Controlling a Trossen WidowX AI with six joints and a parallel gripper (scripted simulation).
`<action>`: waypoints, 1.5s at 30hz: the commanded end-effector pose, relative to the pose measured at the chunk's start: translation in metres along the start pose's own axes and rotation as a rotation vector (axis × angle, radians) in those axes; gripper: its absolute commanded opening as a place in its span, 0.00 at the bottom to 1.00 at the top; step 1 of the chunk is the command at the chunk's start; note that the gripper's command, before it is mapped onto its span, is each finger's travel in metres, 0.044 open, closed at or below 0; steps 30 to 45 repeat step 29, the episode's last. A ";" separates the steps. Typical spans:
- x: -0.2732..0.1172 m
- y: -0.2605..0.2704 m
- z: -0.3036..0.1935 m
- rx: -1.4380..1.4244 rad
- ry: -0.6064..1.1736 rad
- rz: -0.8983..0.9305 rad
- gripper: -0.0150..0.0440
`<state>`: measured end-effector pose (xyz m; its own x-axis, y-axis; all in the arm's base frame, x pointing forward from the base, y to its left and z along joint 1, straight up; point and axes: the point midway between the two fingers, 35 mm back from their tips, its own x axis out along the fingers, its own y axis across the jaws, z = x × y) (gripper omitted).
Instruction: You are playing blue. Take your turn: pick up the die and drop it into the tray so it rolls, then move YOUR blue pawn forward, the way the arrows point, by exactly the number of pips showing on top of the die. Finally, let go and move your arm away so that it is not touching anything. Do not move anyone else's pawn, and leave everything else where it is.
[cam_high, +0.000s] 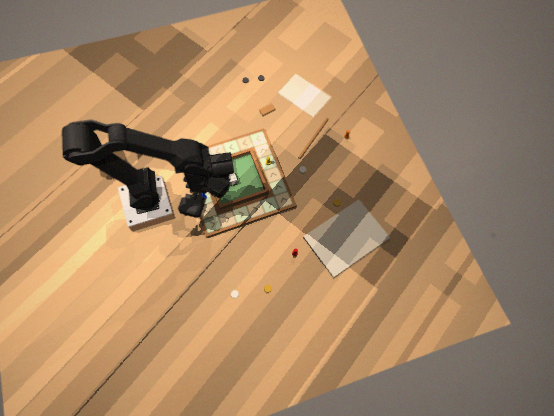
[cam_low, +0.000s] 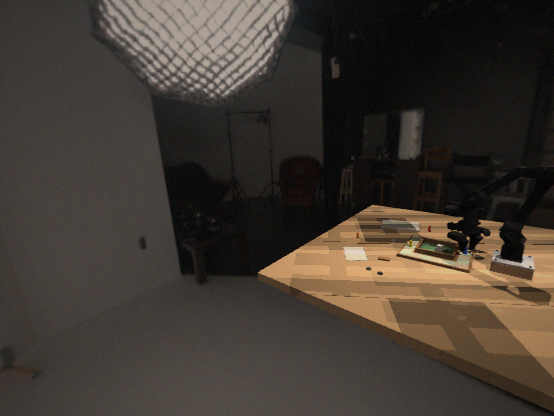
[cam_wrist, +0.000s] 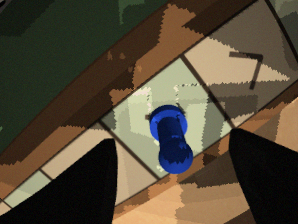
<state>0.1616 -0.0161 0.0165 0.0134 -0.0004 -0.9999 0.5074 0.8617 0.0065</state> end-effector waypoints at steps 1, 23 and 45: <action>-0.029 0.001 0.003 -0.003 -0.008 0.003 0.83; -0.120 0.021 -0.004 -0.492 -0.007 0.004 1.00; -0.120 0.021 -0.004 -0.492 -0.007 0.004 1.00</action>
